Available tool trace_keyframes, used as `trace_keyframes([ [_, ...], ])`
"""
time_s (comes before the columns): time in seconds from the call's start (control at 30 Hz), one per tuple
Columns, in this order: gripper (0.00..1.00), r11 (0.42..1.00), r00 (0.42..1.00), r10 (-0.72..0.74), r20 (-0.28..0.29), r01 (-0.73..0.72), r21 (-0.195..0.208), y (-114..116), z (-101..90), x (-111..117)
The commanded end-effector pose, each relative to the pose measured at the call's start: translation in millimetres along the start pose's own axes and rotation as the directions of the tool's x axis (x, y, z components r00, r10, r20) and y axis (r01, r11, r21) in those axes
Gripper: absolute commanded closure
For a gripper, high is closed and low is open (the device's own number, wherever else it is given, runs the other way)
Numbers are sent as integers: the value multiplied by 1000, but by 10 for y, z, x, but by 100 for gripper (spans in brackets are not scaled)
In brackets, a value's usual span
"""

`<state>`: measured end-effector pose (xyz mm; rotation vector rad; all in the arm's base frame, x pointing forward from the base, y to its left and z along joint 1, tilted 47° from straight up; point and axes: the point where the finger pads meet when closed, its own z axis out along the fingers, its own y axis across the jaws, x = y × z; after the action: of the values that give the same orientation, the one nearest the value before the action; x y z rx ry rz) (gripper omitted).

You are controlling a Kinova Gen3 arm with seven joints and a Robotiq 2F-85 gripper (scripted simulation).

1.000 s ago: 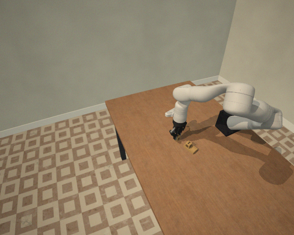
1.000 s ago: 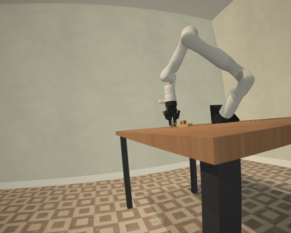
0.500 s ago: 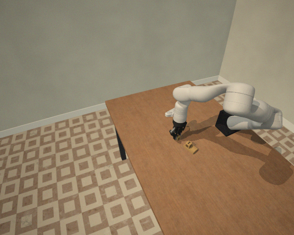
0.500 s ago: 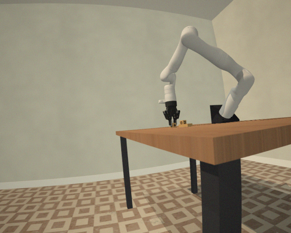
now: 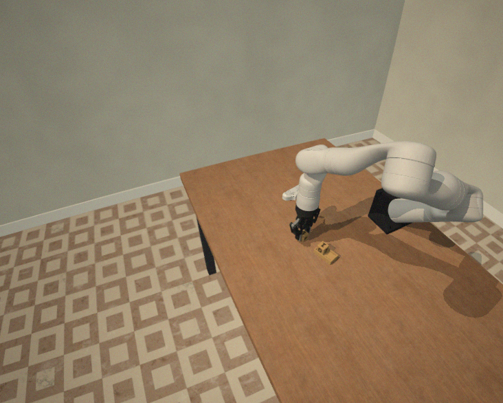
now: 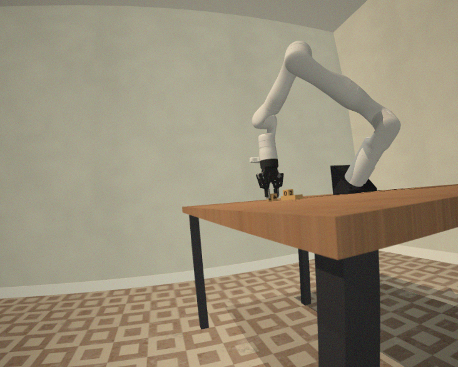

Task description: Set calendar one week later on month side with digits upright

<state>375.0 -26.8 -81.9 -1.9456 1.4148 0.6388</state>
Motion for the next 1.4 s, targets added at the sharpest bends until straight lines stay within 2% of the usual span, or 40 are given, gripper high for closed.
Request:
trace_keyframes([
  [0.0, 54, 1000, 1000, 0, -2, 0, 1, -3, -9, 5],
  [0.2, 54, 1000, 1000, 0, -2, 0, 1, -3, -16, 5],
  [0.33, 54, 1000, 1000, 0, -2, 0, 1, -3, -85, 4],
  [0.47, 54, 1000, 1000, 0, -2, 0, 1, -2, -243, 4],
  [0.67, 54, 1000, 1000, 0, -2, 0, 1, -2, -577, 4],
  [0.73, 54, 1000, 1000, 0, -2, 0, 1, -2, -577, 4],
  [0.97, 54, 1000, 1000, 0, -2, 0, 1, -2, -859, 3],
  [1.17, 54, 1000, 1000, 0, -2, 0, 1, -2, -909, 3],
  [1.2, 0, 1000, 1000, 0, -2, 0, 1, -2, -909, 3],
  [1.37, 0, 1000, 1000, 0, -2, 0, 1, -2, -909, 3],
])
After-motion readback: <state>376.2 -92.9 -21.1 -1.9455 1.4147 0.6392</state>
